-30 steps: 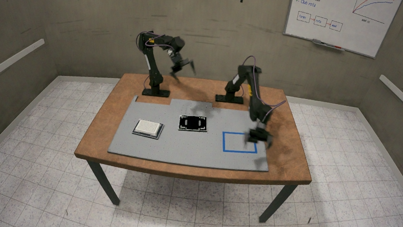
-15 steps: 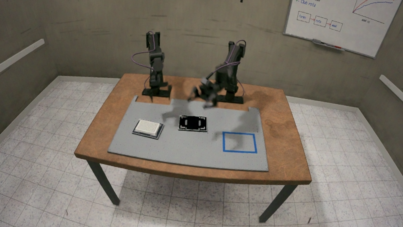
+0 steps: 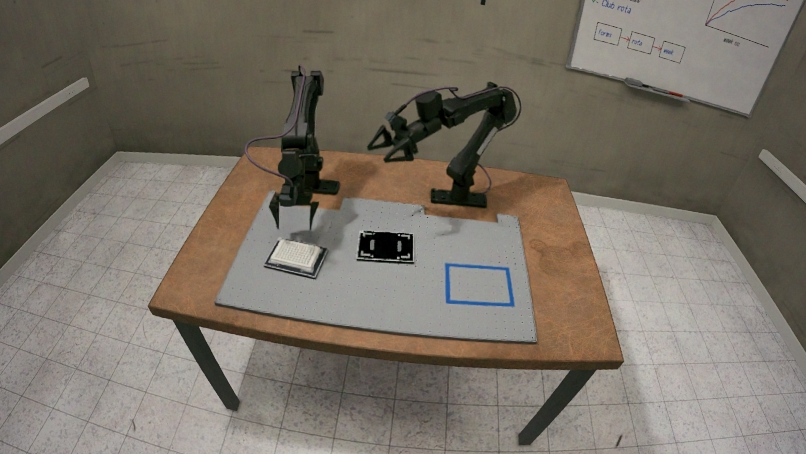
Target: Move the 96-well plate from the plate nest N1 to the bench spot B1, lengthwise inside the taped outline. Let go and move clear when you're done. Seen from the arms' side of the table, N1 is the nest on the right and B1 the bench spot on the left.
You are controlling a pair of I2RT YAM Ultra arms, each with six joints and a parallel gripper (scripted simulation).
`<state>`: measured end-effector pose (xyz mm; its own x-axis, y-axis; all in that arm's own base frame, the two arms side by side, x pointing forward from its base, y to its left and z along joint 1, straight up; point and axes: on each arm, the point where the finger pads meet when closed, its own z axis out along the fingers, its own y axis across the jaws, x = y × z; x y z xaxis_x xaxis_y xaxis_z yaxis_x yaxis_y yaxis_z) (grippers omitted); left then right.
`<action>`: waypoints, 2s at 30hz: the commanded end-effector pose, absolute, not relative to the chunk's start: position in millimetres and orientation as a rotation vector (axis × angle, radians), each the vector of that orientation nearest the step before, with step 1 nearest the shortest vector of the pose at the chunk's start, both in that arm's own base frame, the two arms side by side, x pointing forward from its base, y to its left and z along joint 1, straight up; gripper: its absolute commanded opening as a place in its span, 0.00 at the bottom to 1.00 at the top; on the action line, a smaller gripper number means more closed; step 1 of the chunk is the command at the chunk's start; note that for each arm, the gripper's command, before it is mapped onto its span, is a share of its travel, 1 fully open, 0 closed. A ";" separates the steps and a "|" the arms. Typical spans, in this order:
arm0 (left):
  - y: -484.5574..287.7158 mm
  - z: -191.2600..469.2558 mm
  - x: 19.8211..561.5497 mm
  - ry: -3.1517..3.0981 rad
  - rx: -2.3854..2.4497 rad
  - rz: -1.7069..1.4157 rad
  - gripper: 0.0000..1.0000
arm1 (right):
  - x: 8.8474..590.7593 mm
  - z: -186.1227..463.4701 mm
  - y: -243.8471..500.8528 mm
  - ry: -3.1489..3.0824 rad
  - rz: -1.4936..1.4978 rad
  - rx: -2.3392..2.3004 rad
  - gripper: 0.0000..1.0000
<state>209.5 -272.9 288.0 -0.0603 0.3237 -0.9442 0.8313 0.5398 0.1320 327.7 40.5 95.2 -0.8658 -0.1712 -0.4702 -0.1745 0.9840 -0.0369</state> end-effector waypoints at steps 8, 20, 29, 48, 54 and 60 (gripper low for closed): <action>-264.0 273.7 181.7 1.703 1.021 -0.540 1.00 | 340.3 106.9 38.4 2.575 -0.003 -0.259 1.00; -264.1 275.3 181.8 1.700 1.019 -0.541 1.00 | 331.9 101.0 44.3 2.613 0.012 -0.482 1.00; -264.3 274.2 184.3 1.703 1.022 -0.530 1.00 | 336.8 97.8 44.4 2.624 0.016 -0.975 1.00; -264.3 274.2 184.3 1.703 1.022 -0.530 1.00 | 355.9 94.7 45.4 2.413 -0.002 -1.947 1.00; -264.3 274.2 184.3 1.703 1.022 -0.530 1.00 | 368.0 94.0 49.2 2.326 -0.009 -2.122 1.00; -264.3 274.2 184.3 1.703 1.022 -0.530 1.00 | 376.5 93.8 53.7 2.315 -0.015 -2.102 1.00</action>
